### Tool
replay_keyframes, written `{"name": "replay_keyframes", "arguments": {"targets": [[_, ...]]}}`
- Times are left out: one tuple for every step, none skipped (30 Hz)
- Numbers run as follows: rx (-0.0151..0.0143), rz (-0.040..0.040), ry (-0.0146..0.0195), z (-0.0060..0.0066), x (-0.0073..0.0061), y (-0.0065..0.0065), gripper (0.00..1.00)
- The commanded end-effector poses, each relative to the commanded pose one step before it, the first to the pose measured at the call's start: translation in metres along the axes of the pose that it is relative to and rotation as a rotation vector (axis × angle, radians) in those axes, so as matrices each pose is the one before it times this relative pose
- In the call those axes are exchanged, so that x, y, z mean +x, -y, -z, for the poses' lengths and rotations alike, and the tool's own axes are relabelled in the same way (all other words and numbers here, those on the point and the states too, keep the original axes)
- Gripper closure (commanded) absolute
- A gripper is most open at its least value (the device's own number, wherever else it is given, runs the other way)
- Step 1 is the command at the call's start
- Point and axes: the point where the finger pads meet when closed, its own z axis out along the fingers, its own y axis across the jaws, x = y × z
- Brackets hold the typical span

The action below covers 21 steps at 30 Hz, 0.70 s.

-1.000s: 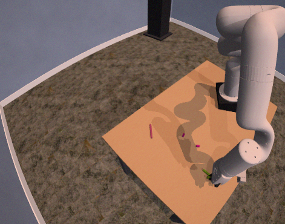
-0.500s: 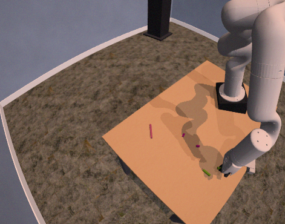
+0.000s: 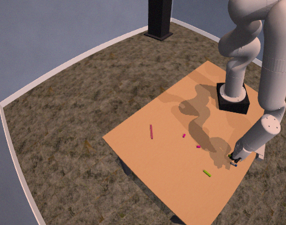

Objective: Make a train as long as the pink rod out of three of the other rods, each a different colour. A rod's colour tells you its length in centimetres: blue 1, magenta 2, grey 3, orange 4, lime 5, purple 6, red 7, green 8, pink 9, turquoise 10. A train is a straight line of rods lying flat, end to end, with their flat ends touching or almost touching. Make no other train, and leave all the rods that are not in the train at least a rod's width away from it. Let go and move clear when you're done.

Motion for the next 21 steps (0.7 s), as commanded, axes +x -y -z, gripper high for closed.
{"name": "replay_keyframes", "arguments": {"targets": [[-0.02768, -0.03792, 0.00661, 0.00145, 0.00649, 0.02220, 0.96], [0.00000, 0.00000, 0.00000, 0.00000, 0.00000, 0.00000, 0.96], [0.00000, 0.00000, 0.00000, 0.00000, 0.00000, 0.00000, 0.96], [0.00000, 0.00000, 0.00000, 0.00000, 0.00000, 0.00000, 0.96], [0.00000, 0.00000, 0.00000, 0.00000, 0.00000, 0.00000, 0.96], [0.00000, 0.00000, 0.00000, 0.00000, 0.00000, 0.00000, 0.96], [0.00000, 0.00000, 0.00000, 0.00000, 0.00000, 0.00000, 0.96], [0.00000, 0.00000, 0.00000, 0.00000, 0.00000, 0.00000, 0.96], [0.00000, 0.00000, 0.00000, 0.00000, 0.00000, 0.00000, 0.96], [0.00000, 0.00000, 0.00000, 0.00000, 0.00000, 0.00000, 0.96], [0.00000, 0.00000, 0.00000, 0.00000, 0.00000, 0.00000, 0.96], [0.00000, 0.00000, 0.00000, 0.00000, 0.00000, 0.00000, 0.96], [0.00000, 0.00000, 0.00000, -0.00002, 0.00000, 0.00000, 0.96], [-0.00002, -0.00001, 0.00001, -0.00012, 0.00000, 0.00000, 0.96], [-0.00006, -0.00001, 0.00004, -0.00032, 0.00000, 0.00000, 0.96], [-0.00010, -0.00003, 0.00007, -0.00058, 0.00000, 0.00000, 0.96], [-0.00016, -0.00004, 0.00009, -0.00090, 0.00000, 0.00000, 0.96], [-0.00021, -0.00005, 0.00012, -0.00126, 0.00000, 0.00001, 0.96], [-0.00025, -0.00006, 0.00012, -0.00165, 0.00001, 0.00003, 0.96], [-0.00004, -0.00001, 0.00003, -0.00226, 0.00000, 0.00001, 0.96], [0.00002, 0.00000, -0.00003, -0.00272, 0.00001, 0.00004, 0.96]]}}
